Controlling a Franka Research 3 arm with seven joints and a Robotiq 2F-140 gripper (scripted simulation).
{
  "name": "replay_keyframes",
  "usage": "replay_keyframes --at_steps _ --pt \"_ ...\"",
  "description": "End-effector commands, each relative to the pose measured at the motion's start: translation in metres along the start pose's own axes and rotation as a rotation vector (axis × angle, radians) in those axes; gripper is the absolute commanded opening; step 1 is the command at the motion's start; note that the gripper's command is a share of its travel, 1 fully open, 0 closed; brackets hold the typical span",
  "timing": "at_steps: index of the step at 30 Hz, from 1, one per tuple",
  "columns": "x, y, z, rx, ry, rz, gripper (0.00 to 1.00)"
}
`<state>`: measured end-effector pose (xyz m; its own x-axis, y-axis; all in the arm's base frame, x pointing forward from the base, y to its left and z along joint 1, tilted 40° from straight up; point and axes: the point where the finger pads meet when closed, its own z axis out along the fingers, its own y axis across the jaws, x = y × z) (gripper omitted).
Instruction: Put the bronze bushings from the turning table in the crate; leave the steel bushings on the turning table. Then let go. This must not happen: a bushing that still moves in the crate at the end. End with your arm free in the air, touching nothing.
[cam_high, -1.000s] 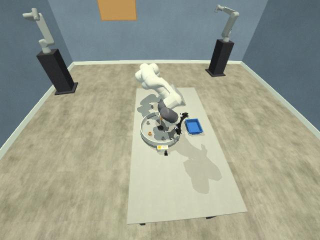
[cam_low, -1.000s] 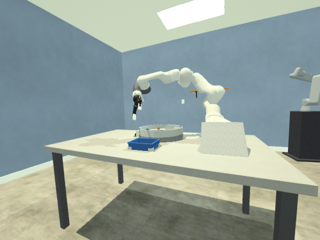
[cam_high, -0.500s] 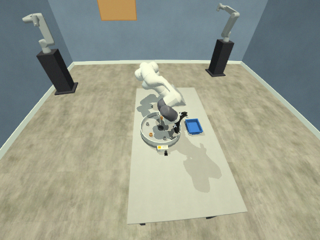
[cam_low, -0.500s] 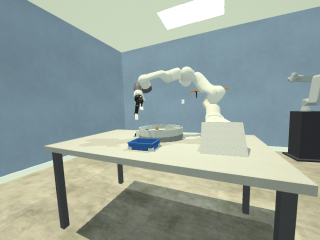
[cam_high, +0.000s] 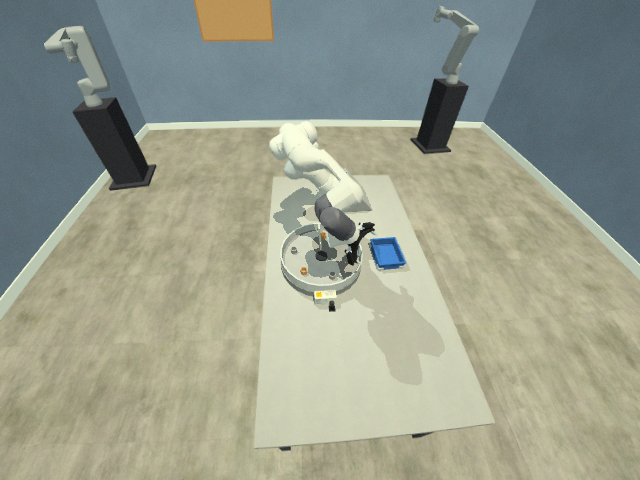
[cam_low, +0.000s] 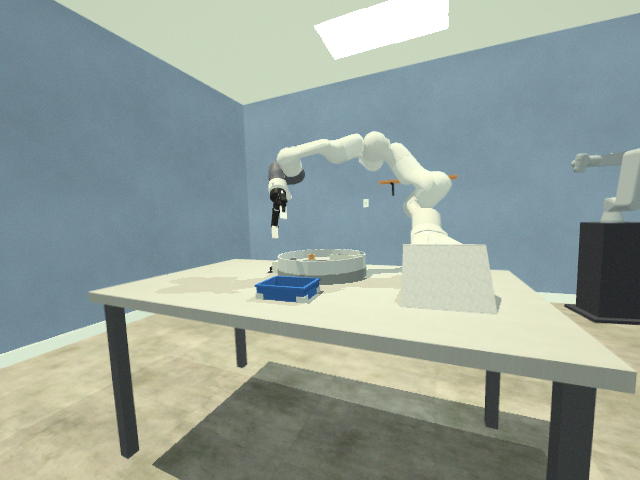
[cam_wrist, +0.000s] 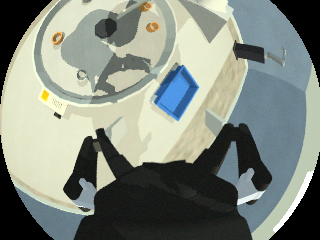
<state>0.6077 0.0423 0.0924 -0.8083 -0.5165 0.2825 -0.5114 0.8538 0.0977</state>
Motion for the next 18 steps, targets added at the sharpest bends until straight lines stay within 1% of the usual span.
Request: replay_keyframes --at_steps 1,3,4,18 --pt "0.001 0.0 0.002 -0.001 0.005 0.018 1.0" --pt "0.001 0.0 0.002 -0.001 0.005 0.018 1.0" --pt "0.022 0.005 -0.006 0.051 0.038 0.083 1.0" --pt "0.022 0.005 -0.006 0.051 0.038 0.083 1.0"
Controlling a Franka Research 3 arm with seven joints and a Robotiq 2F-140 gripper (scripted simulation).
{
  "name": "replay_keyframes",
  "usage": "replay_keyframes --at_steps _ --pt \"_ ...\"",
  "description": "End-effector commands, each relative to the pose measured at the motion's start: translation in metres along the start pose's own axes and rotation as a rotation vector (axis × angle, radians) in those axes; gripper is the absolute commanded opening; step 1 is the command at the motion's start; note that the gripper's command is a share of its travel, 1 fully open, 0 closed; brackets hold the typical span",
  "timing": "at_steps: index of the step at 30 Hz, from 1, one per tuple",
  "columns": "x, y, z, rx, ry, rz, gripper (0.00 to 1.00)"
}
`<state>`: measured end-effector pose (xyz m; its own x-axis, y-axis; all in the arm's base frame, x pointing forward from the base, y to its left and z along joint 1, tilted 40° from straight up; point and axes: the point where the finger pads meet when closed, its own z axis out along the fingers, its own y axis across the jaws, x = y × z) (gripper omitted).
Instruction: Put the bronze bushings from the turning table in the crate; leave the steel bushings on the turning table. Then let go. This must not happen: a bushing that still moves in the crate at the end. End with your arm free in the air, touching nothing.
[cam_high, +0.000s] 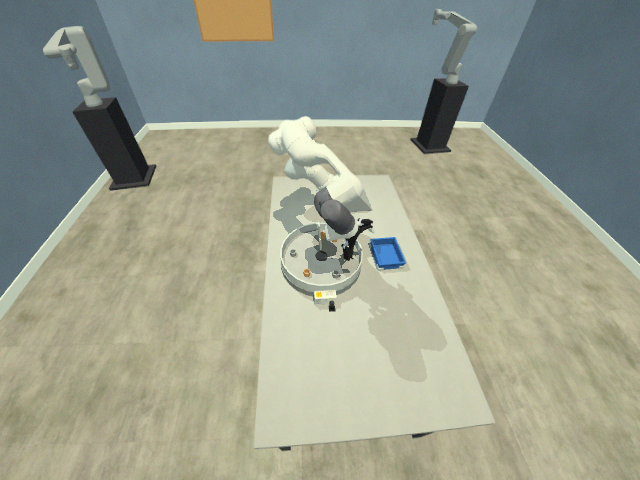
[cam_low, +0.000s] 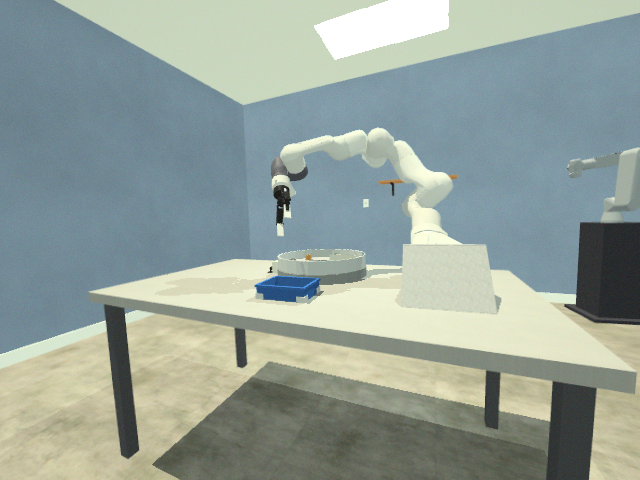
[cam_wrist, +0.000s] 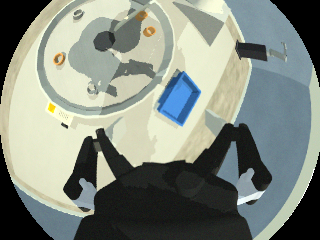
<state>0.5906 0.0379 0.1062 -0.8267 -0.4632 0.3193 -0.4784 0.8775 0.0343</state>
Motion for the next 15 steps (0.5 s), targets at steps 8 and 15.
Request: replay_keyframes --at_steps 8,15 --pt "0.023 0.002 -0.006 0.055 0.032 0.092 1.0" --pt "0.023 0.002 -0.006 0.055 0.032 0.092 1.0"
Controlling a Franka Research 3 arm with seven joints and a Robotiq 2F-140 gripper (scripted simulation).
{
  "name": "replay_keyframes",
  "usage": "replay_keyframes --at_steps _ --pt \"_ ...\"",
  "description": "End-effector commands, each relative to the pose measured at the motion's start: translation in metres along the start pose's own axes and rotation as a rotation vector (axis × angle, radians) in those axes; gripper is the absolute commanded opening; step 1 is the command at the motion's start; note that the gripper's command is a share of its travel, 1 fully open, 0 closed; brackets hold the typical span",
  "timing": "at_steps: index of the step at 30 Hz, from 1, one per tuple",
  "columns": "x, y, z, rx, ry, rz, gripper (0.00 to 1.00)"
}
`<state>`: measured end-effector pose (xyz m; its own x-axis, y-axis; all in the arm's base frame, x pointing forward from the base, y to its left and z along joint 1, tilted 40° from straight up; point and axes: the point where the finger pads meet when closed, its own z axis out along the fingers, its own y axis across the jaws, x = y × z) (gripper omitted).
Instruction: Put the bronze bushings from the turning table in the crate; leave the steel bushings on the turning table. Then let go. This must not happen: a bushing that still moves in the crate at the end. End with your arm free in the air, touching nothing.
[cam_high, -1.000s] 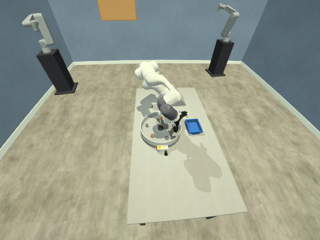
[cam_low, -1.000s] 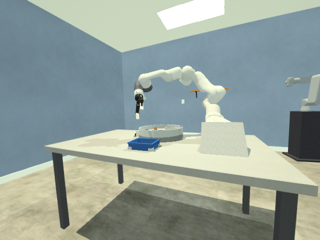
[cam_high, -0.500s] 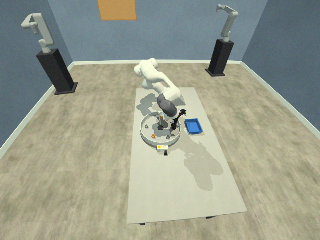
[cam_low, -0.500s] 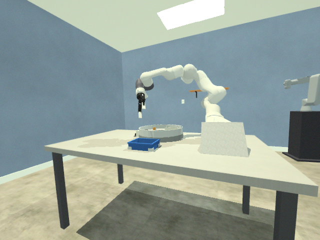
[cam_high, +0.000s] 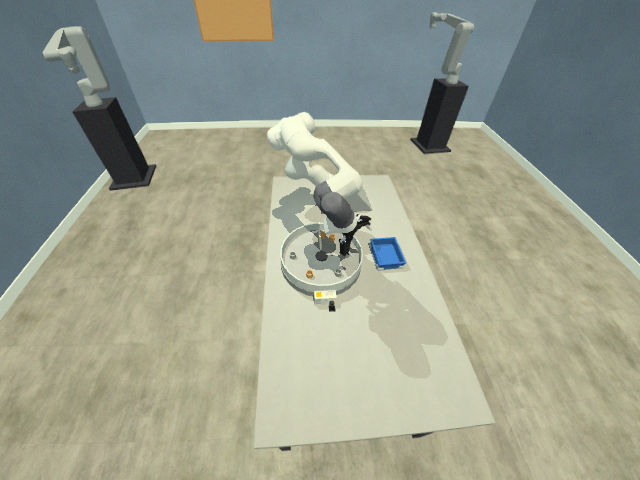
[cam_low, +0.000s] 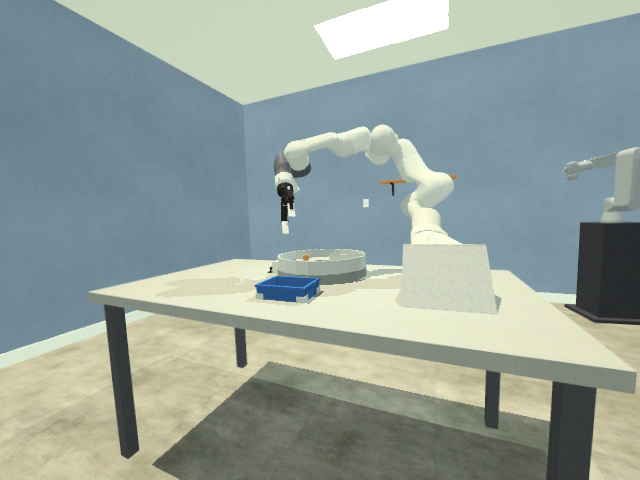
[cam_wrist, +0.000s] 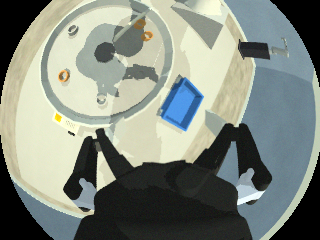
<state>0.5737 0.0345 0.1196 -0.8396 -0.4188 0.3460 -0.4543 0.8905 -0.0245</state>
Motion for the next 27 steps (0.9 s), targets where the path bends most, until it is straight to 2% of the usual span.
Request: replay_keyframes --at_steps 1,12,13,27 --pt "0.003 -0.003 0.001 0.008 0.005 0.047 1.0" --pt "0.003 -0.003 0.001 0.008 0.005 0.047 1.0" --pt "0.025 -0.002 -0.005 0.061 0.026 0.114 1.0" --pt "0.025 -0.002 -0.005 0.061 0.026 0.114 1.0"
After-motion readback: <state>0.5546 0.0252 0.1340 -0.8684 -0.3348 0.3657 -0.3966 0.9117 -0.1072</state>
